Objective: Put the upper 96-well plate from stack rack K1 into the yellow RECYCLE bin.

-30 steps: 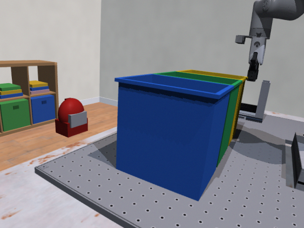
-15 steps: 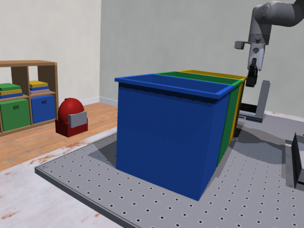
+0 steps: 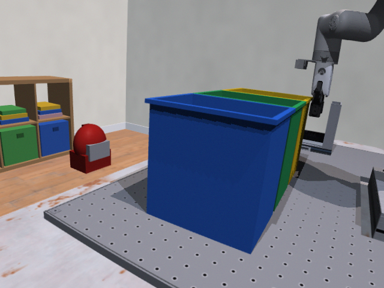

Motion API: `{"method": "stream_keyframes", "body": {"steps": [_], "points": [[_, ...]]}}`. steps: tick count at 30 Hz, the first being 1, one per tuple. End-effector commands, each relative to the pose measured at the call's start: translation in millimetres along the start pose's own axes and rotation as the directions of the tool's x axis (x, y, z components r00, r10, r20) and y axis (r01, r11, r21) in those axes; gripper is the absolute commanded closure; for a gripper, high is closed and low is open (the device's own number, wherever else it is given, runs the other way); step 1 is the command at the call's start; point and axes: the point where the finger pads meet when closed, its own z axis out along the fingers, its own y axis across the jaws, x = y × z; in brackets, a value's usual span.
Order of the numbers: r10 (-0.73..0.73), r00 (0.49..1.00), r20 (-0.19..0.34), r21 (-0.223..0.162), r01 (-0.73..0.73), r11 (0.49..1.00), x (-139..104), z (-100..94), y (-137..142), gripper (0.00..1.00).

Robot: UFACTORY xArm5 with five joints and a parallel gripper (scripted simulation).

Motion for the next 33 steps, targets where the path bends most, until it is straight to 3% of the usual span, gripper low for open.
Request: {"method": "stream_keyframes", "body": {"steps": [1, 33], "points": [[0.000, 1.000, -0.003, -0.003, 0.000, 1.000, 1.1, 5.3, 1.0, 0.00], [0.000, 1.000, -0.003, -0.003, 0.000, 1.000, 1.6, 46.1, 0.6, 0.00]]}}
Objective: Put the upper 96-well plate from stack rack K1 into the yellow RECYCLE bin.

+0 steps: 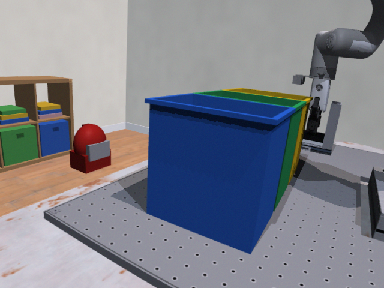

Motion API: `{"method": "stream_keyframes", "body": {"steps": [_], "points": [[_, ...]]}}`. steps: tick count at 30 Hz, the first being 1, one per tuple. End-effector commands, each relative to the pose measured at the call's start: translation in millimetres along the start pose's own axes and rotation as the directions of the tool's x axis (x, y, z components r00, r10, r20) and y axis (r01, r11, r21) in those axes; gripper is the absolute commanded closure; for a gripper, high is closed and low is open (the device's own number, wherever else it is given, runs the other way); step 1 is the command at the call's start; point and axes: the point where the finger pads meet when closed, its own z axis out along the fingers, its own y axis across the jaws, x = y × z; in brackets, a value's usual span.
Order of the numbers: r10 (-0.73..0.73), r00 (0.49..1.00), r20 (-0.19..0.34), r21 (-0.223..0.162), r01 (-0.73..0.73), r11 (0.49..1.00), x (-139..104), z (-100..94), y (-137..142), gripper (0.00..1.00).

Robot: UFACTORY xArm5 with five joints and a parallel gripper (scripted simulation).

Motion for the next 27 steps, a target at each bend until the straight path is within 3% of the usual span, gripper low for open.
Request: {"method": "stream_keyframes", "body": {"steps": [1, 27], "points": [[0.000, 1.000, -0.003, -0.004, 0.000, 1.000, 1.3, -0.6, 1.3, 0.00], [0.000, 1.000, -0.003, -0.004, 0.000, 1.000, 1.4, 9.4, 1.2, 0.00]]}}
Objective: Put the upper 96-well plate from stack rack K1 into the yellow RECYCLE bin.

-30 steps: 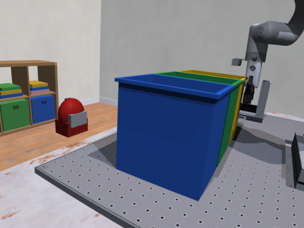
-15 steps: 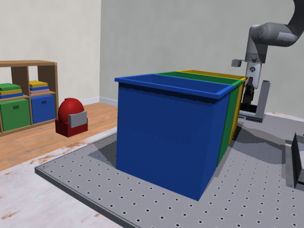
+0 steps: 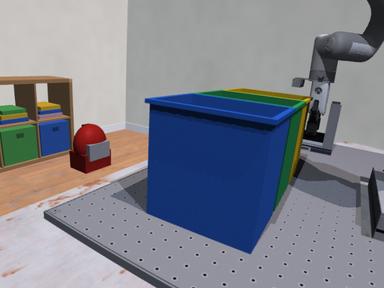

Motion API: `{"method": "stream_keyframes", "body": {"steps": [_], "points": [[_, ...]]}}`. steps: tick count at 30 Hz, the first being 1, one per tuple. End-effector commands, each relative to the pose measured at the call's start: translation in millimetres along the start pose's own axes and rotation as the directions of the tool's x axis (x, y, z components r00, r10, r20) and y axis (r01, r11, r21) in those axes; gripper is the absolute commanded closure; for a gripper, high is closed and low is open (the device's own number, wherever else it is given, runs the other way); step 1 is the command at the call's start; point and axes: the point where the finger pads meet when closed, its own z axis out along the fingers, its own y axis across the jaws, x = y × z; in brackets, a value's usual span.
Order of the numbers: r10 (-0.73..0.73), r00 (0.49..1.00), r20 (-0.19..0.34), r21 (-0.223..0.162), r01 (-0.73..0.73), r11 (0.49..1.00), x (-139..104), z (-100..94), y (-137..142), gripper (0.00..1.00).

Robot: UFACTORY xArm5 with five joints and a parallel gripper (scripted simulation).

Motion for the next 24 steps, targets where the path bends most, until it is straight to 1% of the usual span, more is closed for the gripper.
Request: {"method": "stream_keyframes", "body": {"steps": [1, 12, 24], "points": [[0.000, 1.000, -0.002, -0.003, 0.000, 1.000, 0.9, 1.2, 0.9, 0.00], [0.000, 1.000, -0.002, -0.002, 0.000, 1.000, 1.0, 8.5, 0.9, 0.00], [0.000, 1.000, -0.002, -0.002, 0.000, 1.000, 1.1, 10.5, 0.8, 0.00]]}}
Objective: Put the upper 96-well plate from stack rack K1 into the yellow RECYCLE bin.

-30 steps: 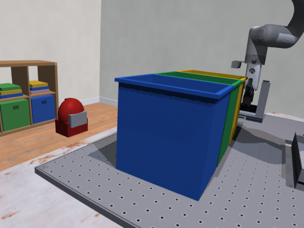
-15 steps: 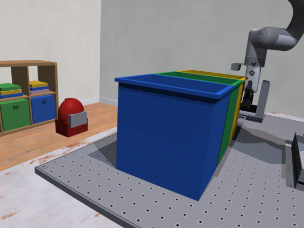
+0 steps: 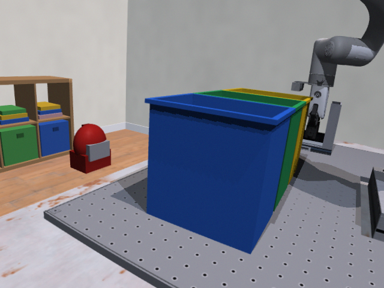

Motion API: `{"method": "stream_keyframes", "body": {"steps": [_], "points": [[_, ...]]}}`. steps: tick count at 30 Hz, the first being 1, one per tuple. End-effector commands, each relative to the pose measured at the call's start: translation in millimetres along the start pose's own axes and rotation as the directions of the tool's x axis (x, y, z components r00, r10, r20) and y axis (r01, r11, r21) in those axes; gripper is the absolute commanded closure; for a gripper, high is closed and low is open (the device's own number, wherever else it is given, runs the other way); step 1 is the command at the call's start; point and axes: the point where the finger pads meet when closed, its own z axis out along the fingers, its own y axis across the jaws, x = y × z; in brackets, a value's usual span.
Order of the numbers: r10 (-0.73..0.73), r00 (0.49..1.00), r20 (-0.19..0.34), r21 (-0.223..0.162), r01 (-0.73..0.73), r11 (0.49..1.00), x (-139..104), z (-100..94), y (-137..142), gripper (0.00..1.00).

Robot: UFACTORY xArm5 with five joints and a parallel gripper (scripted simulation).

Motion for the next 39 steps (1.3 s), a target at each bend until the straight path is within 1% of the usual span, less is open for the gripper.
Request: {"method": "stream_keyframes", "body": {"steps": [1, 10, 11, 39], "points": [[0.000, 1.000, -0.002, -0.003, 0.000, 1.000, 0.9, -1.1, 1.0, 0.00], [0.000, 1.000, -0.002, -0.003, 0.000, 1.000, 0.9, -1.1, 1.0, 0.00], [0.000, 1.000, -0.002, -0.003, 0.000, 1.000, 0.9, -1.8, 1.0, 1.00], [0.000, 1.000, -0.002, -0.003, 0.000, 1.000, 0.9, -1.8, 1.0, 1.00]]}}
